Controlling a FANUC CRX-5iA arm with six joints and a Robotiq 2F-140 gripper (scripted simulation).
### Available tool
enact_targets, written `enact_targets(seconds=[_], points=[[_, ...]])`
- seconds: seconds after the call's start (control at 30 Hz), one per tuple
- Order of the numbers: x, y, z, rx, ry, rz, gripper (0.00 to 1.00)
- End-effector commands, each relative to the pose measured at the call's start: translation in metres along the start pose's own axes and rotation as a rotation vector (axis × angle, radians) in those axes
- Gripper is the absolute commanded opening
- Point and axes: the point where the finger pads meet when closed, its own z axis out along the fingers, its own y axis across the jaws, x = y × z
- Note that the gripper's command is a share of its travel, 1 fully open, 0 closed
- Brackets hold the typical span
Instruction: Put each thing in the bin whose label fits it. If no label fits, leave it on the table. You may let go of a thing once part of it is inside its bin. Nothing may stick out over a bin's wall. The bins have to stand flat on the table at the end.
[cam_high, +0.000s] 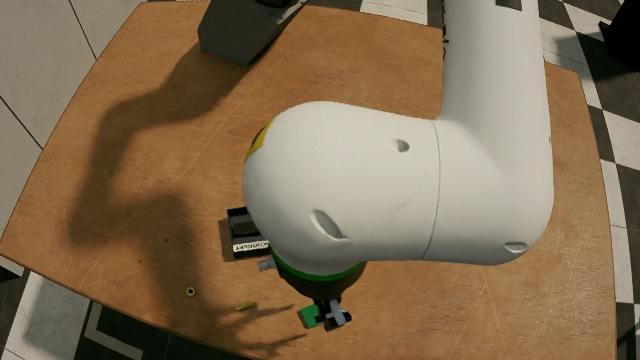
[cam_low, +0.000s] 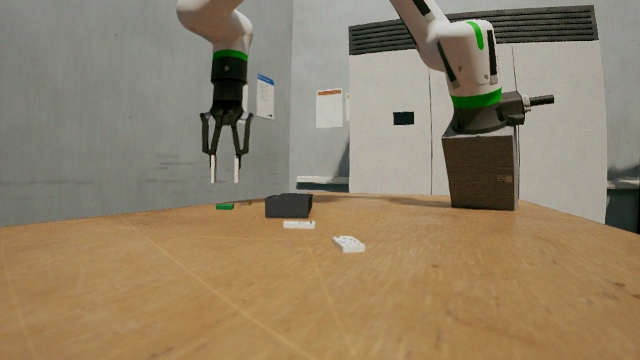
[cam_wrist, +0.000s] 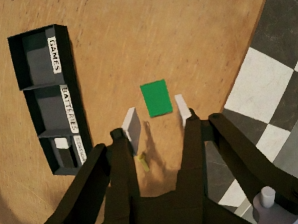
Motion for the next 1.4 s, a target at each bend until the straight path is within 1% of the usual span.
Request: enact_targets(seconds=[0.0, 0.03, 0.37, 0.6, 0.87, 1.3, 1.33, 1.37], points=[[0.0, 0.0, 0.011, -0.001, 0.0, 0.0, 0.4], [0.0, 0.0, 0.011, -0.001, 0.0, 0.0, 0.4], [0.0, 0.0, 0.049, -0.001, 0.0, 0.0, 0.4], [0.0, 0.0, 0.05, -0.001, 0.0, 0.0, 0.4], [0.0, 0.0, 0.061, -0.001, 0.0, 0.0, 0.4], [0.0, 0.0, 0.061, -0.001, 0.0, 0.0, 0.4], [0.0, 0.0, 0.061, -0.001, 0.0, 0.0, 0.29], [0.0, 0.0, 0.061, -0.001, 0.0, 0.0, 0.29]])
